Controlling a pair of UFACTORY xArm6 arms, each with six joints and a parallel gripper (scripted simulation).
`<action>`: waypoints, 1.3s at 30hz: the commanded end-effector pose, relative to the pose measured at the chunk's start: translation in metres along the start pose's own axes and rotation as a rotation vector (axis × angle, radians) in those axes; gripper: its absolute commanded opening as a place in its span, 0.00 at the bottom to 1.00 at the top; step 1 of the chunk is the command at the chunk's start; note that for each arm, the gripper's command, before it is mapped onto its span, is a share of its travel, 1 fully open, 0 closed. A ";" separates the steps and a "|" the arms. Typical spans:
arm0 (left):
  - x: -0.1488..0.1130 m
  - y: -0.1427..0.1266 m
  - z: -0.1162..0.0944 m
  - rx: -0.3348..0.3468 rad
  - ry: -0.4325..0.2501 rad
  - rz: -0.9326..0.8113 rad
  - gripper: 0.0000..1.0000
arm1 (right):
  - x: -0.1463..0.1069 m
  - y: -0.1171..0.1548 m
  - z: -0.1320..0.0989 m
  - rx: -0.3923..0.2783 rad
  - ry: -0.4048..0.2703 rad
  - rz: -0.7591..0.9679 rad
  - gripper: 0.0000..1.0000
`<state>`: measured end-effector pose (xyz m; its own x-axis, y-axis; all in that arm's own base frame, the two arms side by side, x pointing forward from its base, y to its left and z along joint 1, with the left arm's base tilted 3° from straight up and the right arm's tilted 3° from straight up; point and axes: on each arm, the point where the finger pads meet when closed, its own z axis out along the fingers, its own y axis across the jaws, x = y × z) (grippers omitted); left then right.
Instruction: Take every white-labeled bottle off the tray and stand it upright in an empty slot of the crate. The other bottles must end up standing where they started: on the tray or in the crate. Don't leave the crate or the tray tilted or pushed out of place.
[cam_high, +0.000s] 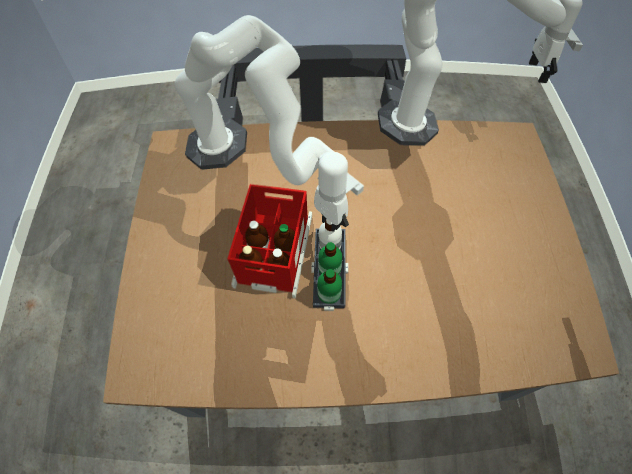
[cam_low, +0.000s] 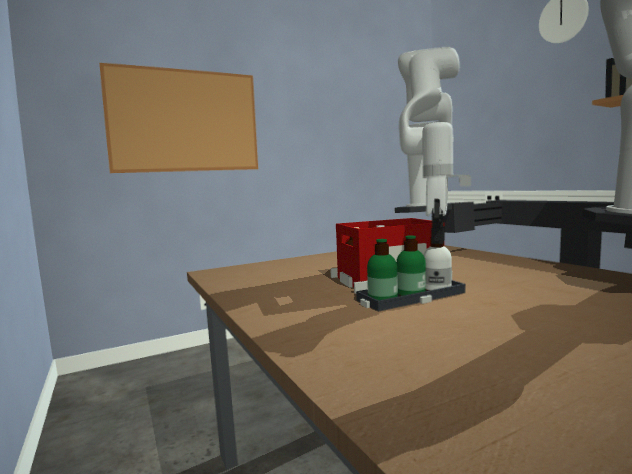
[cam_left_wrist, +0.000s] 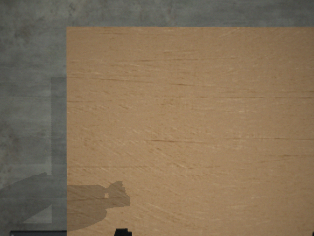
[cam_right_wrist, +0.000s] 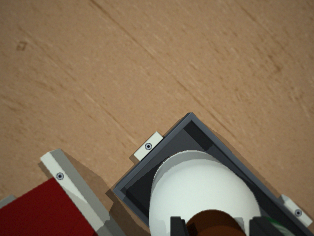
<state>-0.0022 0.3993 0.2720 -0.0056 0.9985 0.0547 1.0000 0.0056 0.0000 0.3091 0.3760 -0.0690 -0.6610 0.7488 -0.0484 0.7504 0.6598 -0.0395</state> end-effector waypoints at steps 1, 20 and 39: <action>0.001 0.000 -0.002 0.000 0.005 0.000 1.00 | 0.000 0.001 -0.001 -0.003 0.001 0.000 0.00; 0.001 0.000 -0.002 0.000 0.005 0.000 1.00 | 0.000 0.001 -0.001 -0.003 0.001 0.000 0.00; 0.001 0.000 -0.002 0.000 0.005 0.000 1.00 | 0.001 0.001 -0.007 -0.003 0.001 0.000 0.00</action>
<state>-0.0022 0.3993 0.2720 -0.0056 0.9985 0.0547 1.0000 0.0056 0.0000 0.3075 0.3745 -0.0674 -0.6611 0.7487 -0.0495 0.7503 0.6596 -0.0450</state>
